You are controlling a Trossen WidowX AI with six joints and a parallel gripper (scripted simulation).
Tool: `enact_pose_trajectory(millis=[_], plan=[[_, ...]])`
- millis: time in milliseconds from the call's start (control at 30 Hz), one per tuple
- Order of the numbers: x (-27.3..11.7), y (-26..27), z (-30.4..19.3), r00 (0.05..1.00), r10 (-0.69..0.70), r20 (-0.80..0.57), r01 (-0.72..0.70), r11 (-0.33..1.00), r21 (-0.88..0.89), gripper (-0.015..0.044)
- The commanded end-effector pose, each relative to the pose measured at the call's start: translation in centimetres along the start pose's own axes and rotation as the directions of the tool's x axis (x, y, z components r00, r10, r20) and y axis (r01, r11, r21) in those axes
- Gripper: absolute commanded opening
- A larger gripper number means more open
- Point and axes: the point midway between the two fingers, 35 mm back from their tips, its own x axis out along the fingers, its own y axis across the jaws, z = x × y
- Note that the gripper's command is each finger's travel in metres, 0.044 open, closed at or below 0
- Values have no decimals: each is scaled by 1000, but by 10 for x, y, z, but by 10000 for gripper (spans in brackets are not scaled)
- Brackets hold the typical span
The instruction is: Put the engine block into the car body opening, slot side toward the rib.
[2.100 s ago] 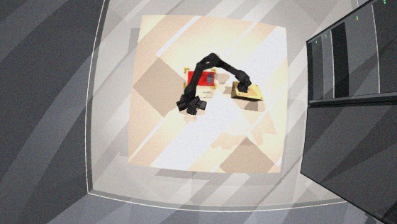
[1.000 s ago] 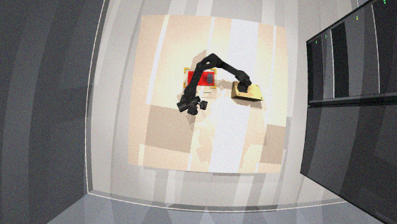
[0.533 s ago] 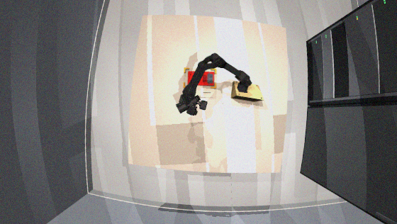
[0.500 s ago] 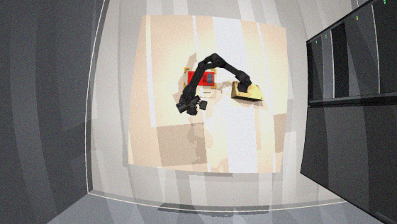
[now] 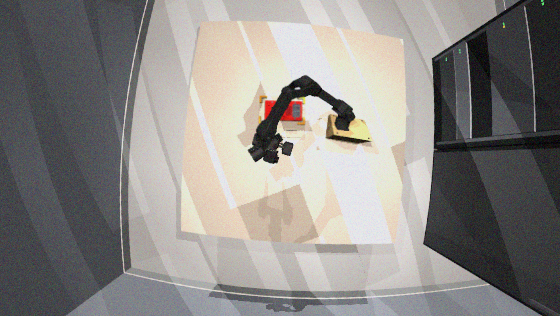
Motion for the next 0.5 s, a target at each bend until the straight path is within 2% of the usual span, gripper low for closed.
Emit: enact_pose_trajectory(millis=[0, 100, 200, 467], plan=[[-11, -3, -2, 1000, -1, 10, 0, 1000, 18, 440], [-8, -6, -2, 1000, -1, 10, 1, 1000, 18, 440], [17, -6, -2, 1000, -1, 9, 1, 1000, 18, 440], [35, -6, -2, 1000, -1, 8, 1, 1000, 18, 440]])
